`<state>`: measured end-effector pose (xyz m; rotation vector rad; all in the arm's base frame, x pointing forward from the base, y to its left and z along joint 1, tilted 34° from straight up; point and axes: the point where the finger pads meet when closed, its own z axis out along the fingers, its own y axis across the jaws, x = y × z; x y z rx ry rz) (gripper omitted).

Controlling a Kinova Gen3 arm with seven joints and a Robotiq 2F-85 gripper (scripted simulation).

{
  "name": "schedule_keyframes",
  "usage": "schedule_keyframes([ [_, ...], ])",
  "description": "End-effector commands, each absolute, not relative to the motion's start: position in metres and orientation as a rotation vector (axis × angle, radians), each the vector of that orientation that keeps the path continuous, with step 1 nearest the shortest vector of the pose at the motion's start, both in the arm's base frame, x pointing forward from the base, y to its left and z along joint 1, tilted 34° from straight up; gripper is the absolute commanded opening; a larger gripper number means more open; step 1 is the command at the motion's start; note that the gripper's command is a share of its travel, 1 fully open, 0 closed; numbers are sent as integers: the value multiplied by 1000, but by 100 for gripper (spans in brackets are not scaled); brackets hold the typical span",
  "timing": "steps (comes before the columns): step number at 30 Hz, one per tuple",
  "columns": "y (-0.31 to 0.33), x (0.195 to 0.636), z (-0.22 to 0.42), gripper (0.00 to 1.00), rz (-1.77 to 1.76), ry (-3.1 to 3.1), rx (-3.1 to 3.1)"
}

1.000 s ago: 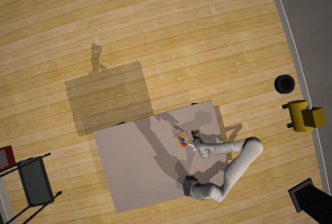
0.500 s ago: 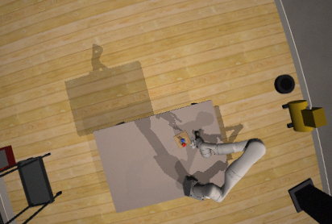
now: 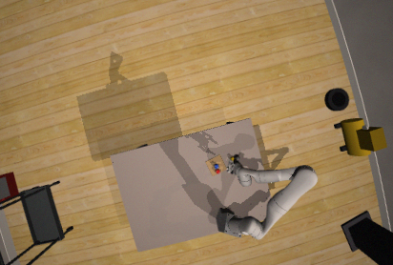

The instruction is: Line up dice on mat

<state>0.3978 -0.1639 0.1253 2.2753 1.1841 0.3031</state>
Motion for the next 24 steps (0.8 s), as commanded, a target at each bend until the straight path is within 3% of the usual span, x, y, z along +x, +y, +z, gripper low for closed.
schedule_keyframes([
  [1, -166, 397, 126, 100, 336, 1094, 2334],
  [24, -174, 394, 131, 100, 474, 643, 2540],
])
